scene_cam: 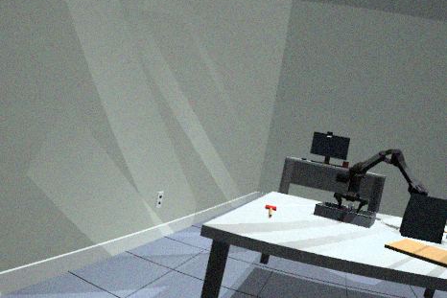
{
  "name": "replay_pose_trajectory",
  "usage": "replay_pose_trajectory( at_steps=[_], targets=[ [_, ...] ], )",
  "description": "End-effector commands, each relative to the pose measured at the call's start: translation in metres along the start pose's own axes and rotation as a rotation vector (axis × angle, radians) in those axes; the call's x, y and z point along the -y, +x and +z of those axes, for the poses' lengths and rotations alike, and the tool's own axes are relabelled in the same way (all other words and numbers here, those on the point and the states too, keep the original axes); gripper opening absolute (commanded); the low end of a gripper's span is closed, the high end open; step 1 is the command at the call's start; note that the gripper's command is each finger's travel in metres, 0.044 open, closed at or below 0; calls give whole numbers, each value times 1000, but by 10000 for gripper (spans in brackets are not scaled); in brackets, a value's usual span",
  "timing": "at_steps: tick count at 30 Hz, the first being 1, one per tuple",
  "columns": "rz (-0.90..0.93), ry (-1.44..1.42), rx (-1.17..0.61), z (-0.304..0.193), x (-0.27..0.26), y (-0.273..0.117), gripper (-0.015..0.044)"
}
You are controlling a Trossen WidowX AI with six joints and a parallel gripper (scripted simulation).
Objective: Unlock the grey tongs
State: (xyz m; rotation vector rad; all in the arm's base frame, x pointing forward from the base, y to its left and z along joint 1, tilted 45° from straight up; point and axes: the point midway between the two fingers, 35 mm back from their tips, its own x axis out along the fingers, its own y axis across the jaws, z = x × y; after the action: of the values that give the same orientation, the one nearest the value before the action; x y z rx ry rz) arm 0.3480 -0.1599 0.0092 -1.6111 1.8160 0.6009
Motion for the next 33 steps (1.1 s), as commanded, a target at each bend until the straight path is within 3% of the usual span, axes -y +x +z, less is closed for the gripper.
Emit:
replay_pose_trajectory(
  at_steps=[1,10,29,33],
  targets=[
    [-1,0,0,0,0,-1,387],
    [-1,0,0,0,0,-1,151],
    [-1,0,0,0,0,-1,25],
    [-1,0,0,0,0,-1,-80]
  ],
)
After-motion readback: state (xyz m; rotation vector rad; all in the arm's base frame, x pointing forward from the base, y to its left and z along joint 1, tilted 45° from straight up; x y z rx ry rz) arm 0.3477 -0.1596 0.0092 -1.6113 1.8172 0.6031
